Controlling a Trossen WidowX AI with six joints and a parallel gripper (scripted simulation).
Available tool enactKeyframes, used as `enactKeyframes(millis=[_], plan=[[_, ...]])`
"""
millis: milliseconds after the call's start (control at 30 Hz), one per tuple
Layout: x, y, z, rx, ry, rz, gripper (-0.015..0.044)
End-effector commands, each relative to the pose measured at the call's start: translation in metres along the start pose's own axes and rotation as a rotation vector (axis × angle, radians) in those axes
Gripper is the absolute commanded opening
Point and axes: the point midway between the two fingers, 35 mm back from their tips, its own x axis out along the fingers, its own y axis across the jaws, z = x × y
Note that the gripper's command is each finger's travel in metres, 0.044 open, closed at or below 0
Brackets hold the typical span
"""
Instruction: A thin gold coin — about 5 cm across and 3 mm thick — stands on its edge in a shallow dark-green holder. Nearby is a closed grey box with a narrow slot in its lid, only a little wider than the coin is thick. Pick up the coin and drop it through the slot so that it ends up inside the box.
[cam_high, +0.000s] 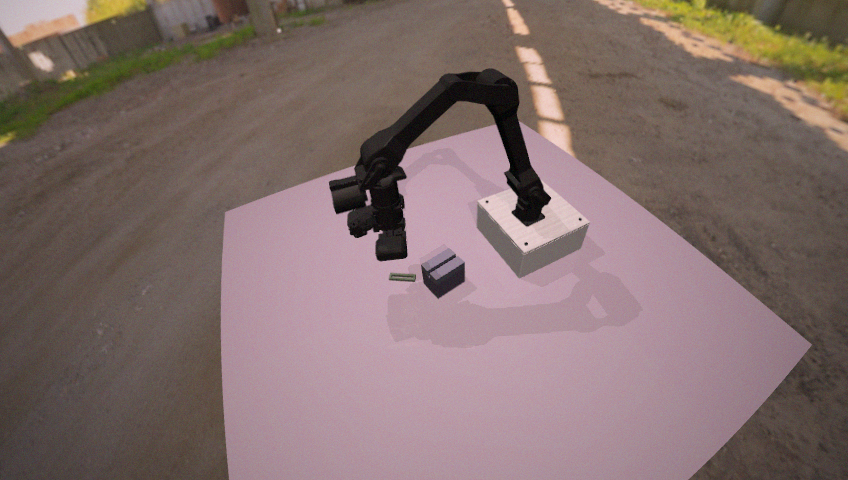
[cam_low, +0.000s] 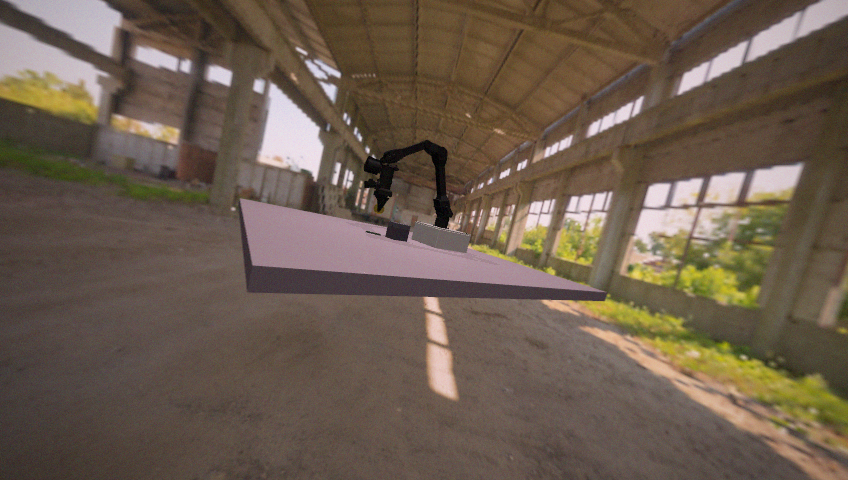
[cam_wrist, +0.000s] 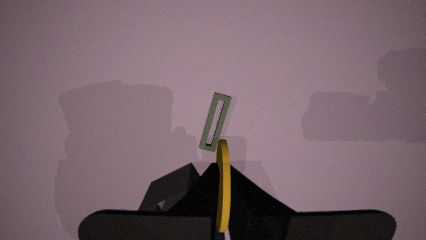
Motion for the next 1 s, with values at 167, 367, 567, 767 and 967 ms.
enactKeyframes(millis=[167, 367, 567, 767, 967], plan=[[0.000, -0.001, -0.003, -0.309, 0.004, -0.003, 0.0000], [-0.001, -0.001, -0.004, -0.510, 0.004, -0.003, 0.0000], [-0.001, -0.001, -0.004, -0.533, 0.004, -0.003, 0.0000], [-0.002, 0.005, -0.014, -0.533, 0.005, -0.002, 0.0000], [-0.003, 0.011, -0.029, -0.534, 0.006, -0.001, 0.0000]])
